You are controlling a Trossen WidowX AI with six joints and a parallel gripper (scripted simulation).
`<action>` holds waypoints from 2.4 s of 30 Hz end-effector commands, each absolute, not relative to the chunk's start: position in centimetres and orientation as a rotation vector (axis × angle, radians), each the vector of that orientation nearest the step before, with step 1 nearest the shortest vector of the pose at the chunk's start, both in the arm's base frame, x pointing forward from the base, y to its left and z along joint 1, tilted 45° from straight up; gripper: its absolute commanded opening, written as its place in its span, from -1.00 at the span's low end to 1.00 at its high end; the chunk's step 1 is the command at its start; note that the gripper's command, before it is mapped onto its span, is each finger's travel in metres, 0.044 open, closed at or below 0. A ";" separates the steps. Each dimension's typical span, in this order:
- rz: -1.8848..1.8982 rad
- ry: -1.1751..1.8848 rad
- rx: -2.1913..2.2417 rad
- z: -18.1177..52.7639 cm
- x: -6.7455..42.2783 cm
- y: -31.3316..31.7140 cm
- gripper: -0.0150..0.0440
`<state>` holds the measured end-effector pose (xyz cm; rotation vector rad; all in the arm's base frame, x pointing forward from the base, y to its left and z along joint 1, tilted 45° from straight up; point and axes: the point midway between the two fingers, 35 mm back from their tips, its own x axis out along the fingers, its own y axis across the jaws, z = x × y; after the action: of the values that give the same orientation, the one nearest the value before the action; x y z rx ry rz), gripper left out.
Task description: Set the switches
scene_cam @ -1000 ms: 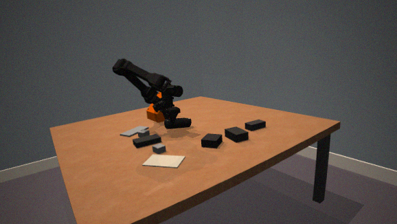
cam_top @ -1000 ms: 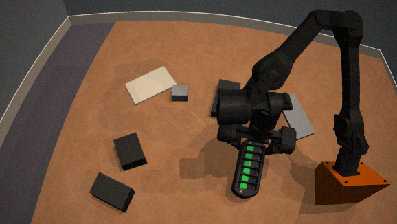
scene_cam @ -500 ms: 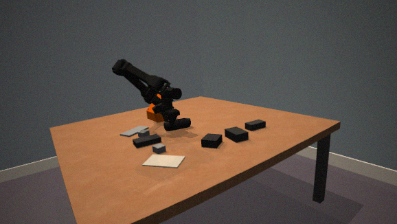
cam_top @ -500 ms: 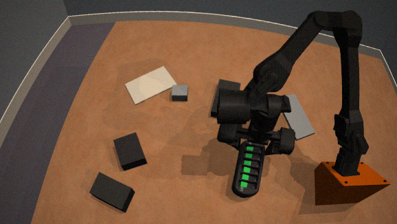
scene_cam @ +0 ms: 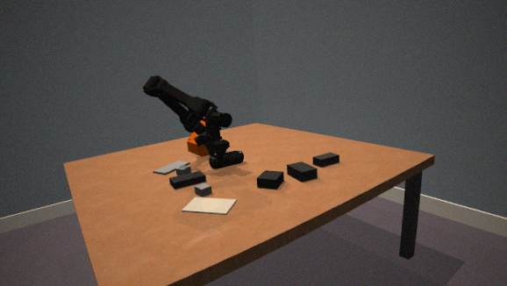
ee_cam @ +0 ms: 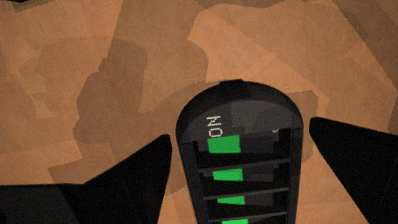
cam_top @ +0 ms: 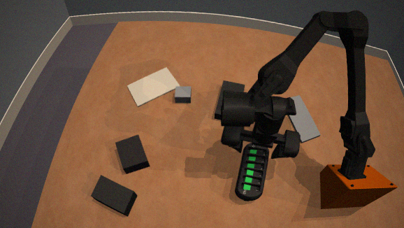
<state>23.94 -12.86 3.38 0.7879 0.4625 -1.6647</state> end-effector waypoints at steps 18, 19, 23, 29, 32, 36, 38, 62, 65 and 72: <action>-1.667 0.460 0.786 2.1 25.5 -5.9 1.00; -1.667 0.460 0.786 2.1 25.5 -5.9 1.00; -1.667 0.460 0.786 2.1 25.5 -5.9 1.00; -1.667 0.460 0.786 2.1 25.5 -5.9 1.00; -1.667 0.460 0.786 2.1 25.5 -5.9 1.00; -1.661 0.475 0.782 1.7 26.0 -4.8 1.00; -1.653 0.494 0.777 1.0 26.6 -3.0 1.00; -1.653 0.486 0.783 -1.6 27.0 -3.3 1.00; -1.653 0.486 0.783 -1.9 26.9 -3.6 1.00; -1.654 0.485 0.782 -2.7 26.8 -4.4 1.00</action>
<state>26.96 -4.03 -2.37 0.7895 0.4852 -1.6537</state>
